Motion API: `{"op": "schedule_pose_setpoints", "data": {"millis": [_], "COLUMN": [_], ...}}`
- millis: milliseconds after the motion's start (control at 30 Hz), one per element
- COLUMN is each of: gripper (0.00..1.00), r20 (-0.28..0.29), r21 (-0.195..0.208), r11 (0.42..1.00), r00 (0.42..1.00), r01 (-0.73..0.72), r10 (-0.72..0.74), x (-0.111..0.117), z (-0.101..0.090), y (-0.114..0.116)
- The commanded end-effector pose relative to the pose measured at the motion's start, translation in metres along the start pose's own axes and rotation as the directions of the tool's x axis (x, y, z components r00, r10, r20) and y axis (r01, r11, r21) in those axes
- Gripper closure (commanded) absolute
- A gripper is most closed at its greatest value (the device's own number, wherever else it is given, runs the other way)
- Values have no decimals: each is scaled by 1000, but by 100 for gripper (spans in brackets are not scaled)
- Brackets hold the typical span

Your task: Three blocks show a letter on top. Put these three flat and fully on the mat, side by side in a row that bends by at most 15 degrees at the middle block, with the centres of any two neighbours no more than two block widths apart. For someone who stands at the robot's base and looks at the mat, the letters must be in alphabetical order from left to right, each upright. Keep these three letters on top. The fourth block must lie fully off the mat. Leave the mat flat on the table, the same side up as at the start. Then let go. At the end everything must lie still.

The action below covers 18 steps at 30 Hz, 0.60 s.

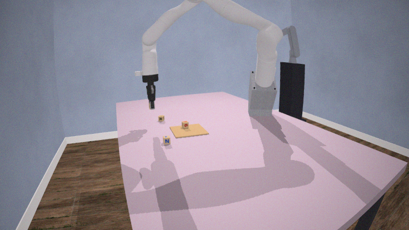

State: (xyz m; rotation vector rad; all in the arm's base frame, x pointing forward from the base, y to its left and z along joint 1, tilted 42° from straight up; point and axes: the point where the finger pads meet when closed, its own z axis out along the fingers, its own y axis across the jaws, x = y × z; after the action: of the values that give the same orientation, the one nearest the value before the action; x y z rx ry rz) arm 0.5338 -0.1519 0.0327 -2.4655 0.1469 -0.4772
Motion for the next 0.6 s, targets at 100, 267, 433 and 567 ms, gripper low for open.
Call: {"op": "schedule_pose_setpoints", "data": {"millis": [100, 267, 433, 567], "gripper": [79, 79, 79, 79], "r20": [-13, -13, -13, -13], "r21": [-12, -12, -12, -9], "r11": [1000, 1000, 1000, 1000], "r00": [1000, 1000, 1000, 1000], "r01": [-5, -5, -6, -19], "r10": [5, 5, 6, 19], "x": [2, 2, 2, 2], "z": [-13, -13, -13, -13], "y": [6, 6, 6, 2]}}
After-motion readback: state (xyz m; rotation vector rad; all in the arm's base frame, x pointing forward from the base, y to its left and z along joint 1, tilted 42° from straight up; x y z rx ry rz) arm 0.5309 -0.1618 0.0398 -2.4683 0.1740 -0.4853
